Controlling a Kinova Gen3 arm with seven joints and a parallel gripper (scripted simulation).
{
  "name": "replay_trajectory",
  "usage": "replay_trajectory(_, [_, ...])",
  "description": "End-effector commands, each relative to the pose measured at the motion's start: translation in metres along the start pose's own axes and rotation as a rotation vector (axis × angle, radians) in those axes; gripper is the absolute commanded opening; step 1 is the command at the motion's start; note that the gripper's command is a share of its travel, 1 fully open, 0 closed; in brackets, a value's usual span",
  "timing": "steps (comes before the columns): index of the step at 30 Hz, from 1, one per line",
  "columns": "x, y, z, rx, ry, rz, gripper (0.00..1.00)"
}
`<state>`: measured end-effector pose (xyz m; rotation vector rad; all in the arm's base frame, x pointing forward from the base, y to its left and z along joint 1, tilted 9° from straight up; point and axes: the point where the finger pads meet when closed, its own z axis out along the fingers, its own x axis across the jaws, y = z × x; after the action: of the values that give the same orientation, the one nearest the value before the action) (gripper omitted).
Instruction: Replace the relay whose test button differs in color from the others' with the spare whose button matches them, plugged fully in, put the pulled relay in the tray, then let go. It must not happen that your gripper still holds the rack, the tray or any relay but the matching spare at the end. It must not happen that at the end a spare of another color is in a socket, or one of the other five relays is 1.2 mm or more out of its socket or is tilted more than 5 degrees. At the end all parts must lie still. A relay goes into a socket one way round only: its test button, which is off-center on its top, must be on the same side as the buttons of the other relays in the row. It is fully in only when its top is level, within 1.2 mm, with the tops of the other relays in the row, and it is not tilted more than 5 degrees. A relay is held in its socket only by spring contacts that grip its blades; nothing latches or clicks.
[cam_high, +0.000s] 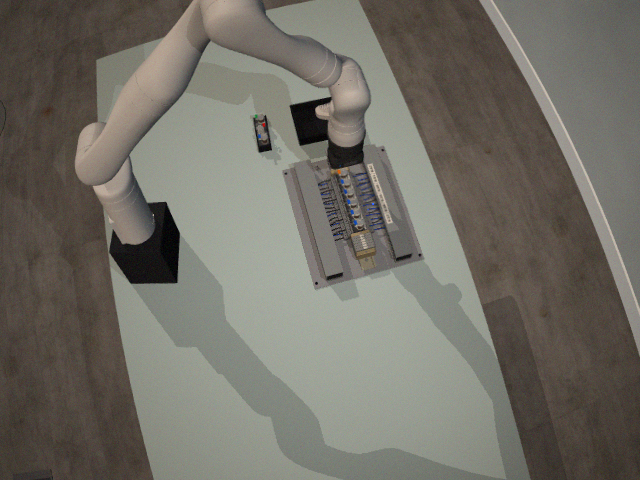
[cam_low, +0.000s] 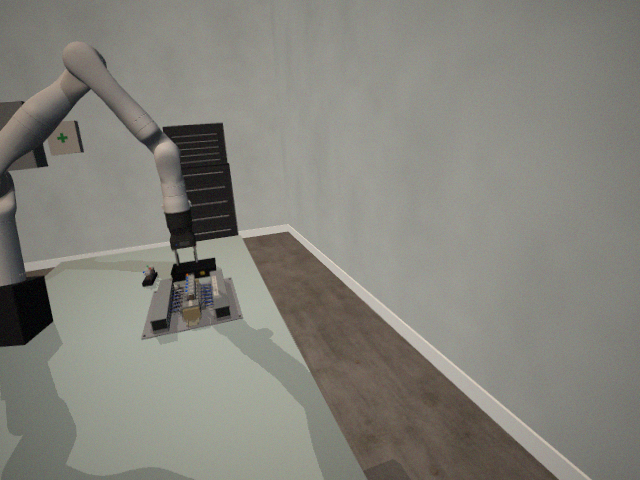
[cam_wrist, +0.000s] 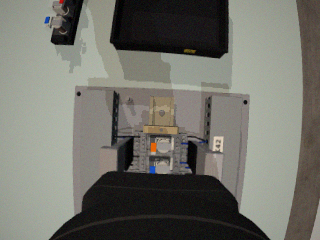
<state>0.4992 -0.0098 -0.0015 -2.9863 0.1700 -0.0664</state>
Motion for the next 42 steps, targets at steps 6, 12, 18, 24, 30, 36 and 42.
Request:
replay_trajectory(6, [0.001,0.001,0.005,0.0,0.003,0.001,1.0])
replay_trajectory(12, [0.001,0.003,0.023,0.0,0.003,0.001,1.0])
replay_trajectory(18, [0.001,0.004,0.04,0.0,0.003,0.001,1.0])
replay_trajectory(24, [0.004,0.004,0.039,-0.001,0.011,0.001,1.0])
replay_trajectory(30, [0.002,0.004,0.041,-0.001,0.007,0.001,1.0])
replay_trajectory(36, [0.0,0.004,0.044,0.0,0.003,0.001,1.0])
replay_trajectory(42, [0.0,0.004,0.042,0.0,0.004,0.001,1.0])
